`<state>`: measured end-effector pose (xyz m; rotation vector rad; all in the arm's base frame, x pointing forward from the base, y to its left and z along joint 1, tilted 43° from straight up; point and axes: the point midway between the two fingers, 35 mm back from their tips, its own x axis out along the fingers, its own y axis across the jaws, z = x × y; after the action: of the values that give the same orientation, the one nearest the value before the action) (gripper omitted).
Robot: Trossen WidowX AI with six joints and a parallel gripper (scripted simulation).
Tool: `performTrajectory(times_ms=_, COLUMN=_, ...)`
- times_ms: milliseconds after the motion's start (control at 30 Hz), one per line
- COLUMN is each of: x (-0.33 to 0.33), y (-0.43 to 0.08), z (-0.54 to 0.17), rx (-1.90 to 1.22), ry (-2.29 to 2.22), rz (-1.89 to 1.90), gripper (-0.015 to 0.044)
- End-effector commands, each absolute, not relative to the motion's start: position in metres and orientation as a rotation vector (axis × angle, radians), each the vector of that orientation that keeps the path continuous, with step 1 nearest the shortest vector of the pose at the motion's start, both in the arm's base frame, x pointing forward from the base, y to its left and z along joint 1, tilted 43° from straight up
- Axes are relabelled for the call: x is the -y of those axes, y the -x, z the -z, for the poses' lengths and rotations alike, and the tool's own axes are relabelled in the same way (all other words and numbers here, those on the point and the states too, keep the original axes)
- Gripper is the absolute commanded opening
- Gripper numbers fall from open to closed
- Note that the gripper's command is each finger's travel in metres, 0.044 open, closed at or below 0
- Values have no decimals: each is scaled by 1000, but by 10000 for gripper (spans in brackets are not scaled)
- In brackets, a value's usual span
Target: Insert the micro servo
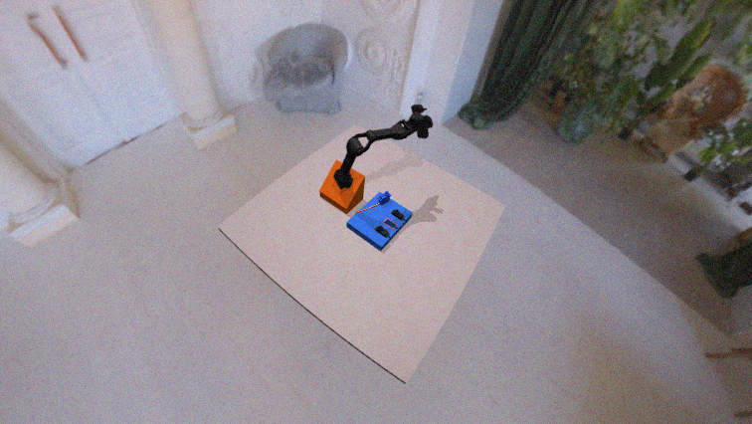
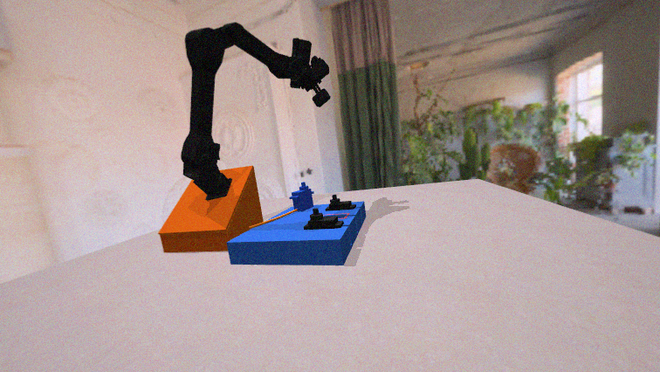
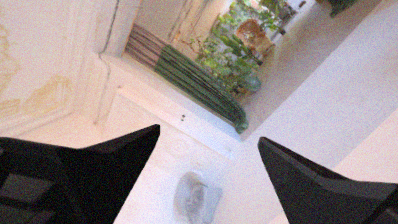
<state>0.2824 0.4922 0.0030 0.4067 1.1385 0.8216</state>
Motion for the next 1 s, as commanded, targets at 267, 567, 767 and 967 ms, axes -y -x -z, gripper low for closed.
performTrajectory(times_ms=267, x=-428, y=-301, z=29, rx=-1291, ry=-557, rz=-387, gripper=440)
performTrajectory(times_ms=567, x=-380, y=-307, z=46, rx=-1336, ry=-662, rz=-67, gripper=440)
performTrajectory(times_ms=767, x=-346, y=-308, z=56, rx=-1337, ry=-726, rz=153, gripper=440)
performTrajectory(times_ms=967, x=-310, y=-305, z=62, rx=-1315, ry=-784, rz=374, gripper=440)
